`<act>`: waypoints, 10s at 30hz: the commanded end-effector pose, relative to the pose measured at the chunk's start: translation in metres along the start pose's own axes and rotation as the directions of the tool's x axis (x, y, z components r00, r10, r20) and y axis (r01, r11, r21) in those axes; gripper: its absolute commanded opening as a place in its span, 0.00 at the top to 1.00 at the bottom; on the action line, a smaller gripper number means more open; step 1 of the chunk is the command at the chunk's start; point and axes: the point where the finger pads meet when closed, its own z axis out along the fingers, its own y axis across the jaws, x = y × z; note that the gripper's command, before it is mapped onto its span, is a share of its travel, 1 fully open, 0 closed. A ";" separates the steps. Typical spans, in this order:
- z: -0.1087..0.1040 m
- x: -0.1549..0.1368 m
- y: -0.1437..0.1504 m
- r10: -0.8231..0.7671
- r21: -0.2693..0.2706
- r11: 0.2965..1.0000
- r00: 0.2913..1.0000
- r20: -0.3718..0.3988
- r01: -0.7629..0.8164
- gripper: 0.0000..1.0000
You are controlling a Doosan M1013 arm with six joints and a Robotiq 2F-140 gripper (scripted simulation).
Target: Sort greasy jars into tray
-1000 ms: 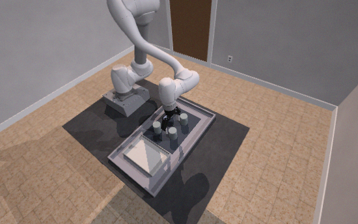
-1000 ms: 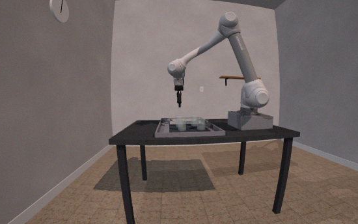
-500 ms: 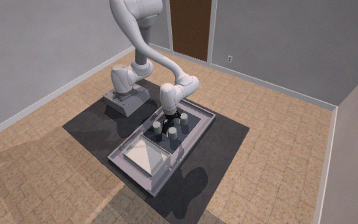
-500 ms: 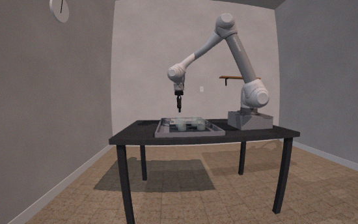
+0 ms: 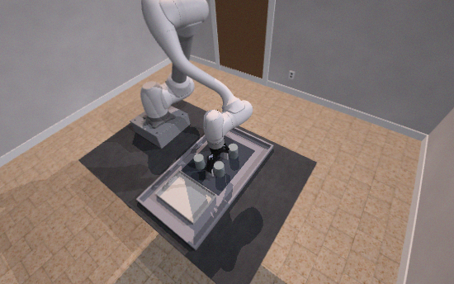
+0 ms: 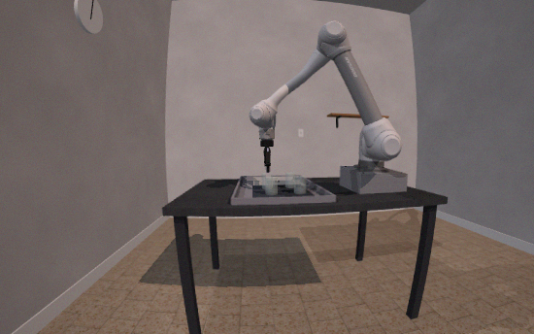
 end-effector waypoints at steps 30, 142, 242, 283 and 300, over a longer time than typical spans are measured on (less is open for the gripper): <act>0.019 0.000 0.000 0.000 0.000 1.000 1.000 0.000 0.000 0.40; 0.019 0.000 0.000 0.000 0.000 1.000 1.000 0.000 0.000 0.61; -0.081 0.000 0.000 0.000 0.000 1.000 1.000 0.000 0.000 1.00; -0.129 0.017 -0.060 0.000 0.000 1.000 1.000 0.000 0.000 1.00; -0.129 0.030 -0.108 0.000 0.000 1.000 1.000 0.000 0.000 1.00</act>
